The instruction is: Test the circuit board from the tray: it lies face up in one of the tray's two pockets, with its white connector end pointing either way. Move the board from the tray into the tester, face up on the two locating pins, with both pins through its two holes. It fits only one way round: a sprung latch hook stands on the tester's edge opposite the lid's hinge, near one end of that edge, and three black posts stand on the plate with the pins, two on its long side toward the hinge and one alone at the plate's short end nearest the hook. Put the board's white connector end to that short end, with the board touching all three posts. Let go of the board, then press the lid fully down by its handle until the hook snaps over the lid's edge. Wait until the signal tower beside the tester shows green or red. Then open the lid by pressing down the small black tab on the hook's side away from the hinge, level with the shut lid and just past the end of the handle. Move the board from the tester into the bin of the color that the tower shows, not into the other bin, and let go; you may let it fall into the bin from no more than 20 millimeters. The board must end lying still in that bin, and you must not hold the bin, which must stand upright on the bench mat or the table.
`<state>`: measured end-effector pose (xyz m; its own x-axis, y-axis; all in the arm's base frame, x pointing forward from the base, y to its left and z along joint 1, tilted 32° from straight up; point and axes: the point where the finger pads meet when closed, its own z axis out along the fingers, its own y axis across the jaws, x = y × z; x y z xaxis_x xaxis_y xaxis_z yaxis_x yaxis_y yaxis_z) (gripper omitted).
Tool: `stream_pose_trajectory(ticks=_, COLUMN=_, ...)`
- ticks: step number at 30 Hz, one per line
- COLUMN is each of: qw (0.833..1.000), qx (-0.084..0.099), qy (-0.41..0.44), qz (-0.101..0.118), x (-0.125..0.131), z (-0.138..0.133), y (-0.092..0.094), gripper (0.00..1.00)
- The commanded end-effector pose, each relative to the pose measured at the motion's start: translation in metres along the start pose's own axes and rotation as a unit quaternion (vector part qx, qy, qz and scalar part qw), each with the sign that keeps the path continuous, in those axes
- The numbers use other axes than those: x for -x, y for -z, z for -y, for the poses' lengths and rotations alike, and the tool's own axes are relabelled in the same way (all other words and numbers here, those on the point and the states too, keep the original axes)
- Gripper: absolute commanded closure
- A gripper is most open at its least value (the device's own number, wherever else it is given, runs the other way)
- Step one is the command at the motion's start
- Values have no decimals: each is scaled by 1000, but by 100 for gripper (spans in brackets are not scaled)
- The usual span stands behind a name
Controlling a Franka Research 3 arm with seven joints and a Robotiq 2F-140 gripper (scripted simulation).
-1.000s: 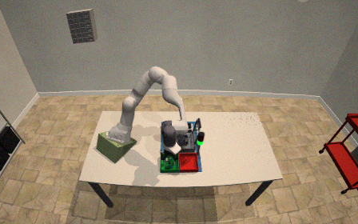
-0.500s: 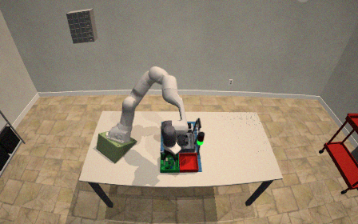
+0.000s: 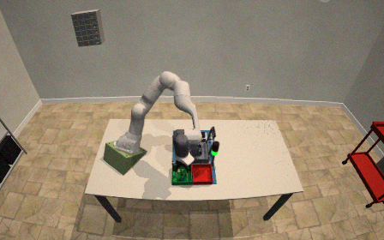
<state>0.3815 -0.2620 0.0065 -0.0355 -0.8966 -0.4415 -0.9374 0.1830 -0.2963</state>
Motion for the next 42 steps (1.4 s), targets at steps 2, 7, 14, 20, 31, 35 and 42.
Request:
stream_pose_trajectory(ticks=2, qw=1000, qx=-1, qy=3, qz=-2, x=-2, z=1, y=0, gripper=54)
stream_pose_trajectory(ticks=7, qw=1000, qx=-1, qy=3, qz=-2, x=-2, z=1, y=0, gripper=54)
stream_pose_trajectory(ticks=14, qw=1000, qx=-1, qy=3, qz=-2, x=-2, z=1, y=0, gripper=54)
stream_pose_trajectory(ticks=20, qw=1000, qx=-1, qy=3, qz=-2, x=-2, z=1, y=0, gripper=54)
stream_pose_trajectory(ticks=31, qw=1000, qx=-1, qy=3, qz=-2, x=-2, z=1, y=0, gripper=54)
stream_pose_trajectory(ticks=35, qw=1000, qx=-1, qy=3, qz=-2, x=-2, z=1, y=0, gripper=54)
stream_pose_trajectory(ticks=42, qw=1000, qx=-1, qy=3, qz=-2, x=-2, z=1, y=0, gripper=42)
